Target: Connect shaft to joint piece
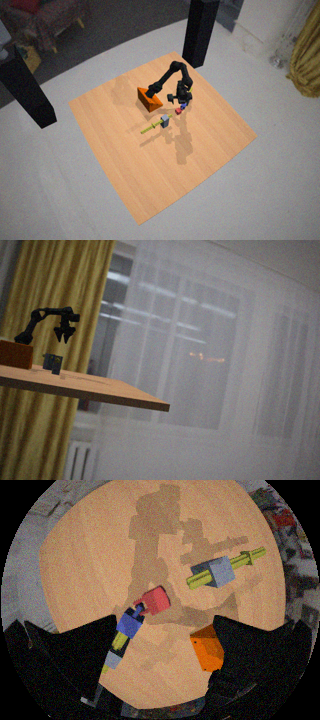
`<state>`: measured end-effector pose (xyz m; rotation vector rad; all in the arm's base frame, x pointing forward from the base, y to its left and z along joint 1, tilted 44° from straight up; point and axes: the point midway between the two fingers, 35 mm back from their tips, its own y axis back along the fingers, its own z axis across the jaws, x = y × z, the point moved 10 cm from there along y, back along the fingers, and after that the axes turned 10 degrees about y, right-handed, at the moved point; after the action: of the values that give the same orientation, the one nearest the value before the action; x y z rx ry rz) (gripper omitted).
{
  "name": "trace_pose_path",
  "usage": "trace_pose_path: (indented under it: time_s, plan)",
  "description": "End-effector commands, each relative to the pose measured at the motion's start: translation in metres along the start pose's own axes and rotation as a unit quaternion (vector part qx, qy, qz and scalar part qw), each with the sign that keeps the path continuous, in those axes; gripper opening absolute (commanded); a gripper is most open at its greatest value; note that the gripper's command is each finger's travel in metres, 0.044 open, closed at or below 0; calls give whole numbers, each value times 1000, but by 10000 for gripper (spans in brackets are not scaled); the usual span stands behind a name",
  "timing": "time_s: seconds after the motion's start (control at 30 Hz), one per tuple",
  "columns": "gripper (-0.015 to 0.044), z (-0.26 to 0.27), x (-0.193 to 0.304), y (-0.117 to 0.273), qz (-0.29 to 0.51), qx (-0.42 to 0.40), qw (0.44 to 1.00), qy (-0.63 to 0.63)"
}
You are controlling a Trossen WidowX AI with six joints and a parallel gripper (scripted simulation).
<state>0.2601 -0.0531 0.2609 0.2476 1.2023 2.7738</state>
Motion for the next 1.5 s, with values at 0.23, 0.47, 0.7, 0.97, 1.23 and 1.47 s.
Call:
trace_pose_path:
  time_s: [0.23, 0.47, 0.7, 0.97, 1.23, 1.47]
  plan:
    - [440, -30, -18, -14, 33, -23, 987, -153]
    - [440, -53, -28, -27, 62, -37, 962, -265]
    - [440, -76, -35, -41, 92, -47, 923, -370]
    - [440, -100, -39, -55, 123, -55, 870, -475]
    - [440, -111, -41, -62, 138, -58, 840, -522]
    - [440, -111, -41, -62, 138, -58, 840, -522]
